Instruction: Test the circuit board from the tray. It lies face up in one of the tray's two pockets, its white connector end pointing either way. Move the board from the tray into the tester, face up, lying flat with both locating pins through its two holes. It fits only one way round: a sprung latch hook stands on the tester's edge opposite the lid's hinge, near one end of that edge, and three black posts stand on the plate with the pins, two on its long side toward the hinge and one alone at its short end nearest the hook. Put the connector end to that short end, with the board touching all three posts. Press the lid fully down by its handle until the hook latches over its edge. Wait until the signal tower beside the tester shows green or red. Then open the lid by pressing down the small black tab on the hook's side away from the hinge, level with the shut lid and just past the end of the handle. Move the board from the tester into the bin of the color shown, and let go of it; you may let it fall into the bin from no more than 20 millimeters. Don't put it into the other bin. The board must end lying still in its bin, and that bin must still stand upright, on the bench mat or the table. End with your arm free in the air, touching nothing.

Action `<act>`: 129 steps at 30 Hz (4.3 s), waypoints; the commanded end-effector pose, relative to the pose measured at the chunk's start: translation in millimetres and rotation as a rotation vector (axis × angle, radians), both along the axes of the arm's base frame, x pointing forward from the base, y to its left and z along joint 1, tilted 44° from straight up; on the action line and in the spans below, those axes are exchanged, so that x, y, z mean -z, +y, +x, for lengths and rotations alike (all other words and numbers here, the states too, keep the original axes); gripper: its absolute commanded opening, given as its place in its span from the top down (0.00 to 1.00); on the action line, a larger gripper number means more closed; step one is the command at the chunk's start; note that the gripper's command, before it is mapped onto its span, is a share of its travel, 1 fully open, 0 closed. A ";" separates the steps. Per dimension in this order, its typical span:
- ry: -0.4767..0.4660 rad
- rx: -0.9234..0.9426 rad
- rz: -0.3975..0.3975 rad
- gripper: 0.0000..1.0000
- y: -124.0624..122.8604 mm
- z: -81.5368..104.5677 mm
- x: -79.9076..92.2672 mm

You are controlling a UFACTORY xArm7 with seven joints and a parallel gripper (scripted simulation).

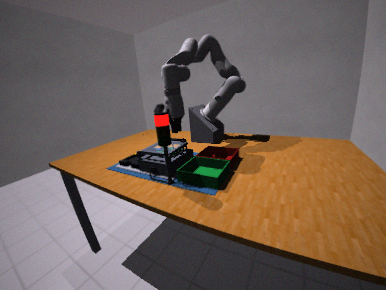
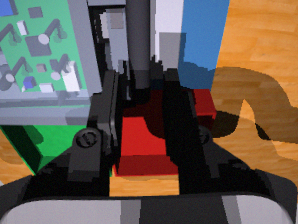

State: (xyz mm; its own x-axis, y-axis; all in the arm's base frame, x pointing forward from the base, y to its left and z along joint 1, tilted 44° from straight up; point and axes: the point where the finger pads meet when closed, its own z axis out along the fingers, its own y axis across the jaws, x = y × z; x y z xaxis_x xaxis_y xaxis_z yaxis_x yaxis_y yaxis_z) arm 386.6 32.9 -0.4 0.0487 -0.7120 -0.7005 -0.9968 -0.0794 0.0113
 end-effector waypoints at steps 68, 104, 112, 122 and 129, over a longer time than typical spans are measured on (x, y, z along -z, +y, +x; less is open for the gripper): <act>-0.003 0.003 -0.002 0.73 35.1 -0.3 37.7; -0.003 0.003 -0.002 1.00 35.9 -0.4 38.6; -0.003 0.003 -0.002 1.00 35.9 -0.4 38.6; -0.003 0.003 -0.002 1.00 35.9 -0.4 38.6; -0.003 0.003 -0.002 1.00 35.5 -0.3 38.2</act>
State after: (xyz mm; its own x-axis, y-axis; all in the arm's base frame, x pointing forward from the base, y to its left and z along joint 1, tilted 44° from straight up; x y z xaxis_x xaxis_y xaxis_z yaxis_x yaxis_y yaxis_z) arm 384.8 69.9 -39.4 0.0484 -0.7121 -0.7004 -0.9968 -0.0790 0.0114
